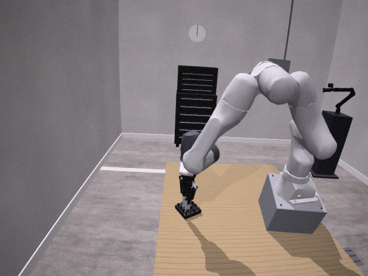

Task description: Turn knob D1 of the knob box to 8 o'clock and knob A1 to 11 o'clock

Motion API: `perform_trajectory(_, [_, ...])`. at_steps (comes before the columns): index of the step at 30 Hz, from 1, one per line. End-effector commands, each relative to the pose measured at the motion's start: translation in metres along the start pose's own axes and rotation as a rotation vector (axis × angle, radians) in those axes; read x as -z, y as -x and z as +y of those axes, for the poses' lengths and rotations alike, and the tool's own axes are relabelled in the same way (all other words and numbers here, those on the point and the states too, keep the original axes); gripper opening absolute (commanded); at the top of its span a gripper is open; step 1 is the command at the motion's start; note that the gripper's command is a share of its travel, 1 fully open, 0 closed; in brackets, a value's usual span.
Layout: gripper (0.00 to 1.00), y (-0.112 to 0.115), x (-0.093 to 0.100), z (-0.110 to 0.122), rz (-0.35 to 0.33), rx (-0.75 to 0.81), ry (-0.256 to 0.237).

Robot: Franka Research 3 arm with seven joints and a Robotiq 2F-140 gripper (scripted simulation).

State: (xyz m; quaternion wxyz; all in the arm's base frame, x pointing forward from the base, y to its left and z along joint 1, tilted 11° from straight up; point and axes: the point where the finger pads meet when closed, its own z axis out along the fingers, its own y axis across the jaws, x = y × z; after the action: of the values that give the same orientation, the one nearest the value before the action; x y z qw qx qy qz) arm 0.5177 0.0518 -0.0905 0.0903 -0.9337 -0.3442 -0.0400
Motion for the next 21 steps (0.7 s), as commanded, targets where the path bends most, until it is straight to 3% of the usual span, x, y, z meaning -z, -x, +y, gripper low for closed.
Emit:
perform_trajectory(1, [0.12, 0.0011, -0.0001, -0.0018, -0.003, -0.019, -0.004])
perform_trajectory(6, [0.12, 0.0041, -0.0009, -0.0021, -0.011, -0.195, -0.005])
perform_trajectory(21, [0.12, 0.0078, -0.0016, -0.0025, -0.02, -0.444, -0.005])
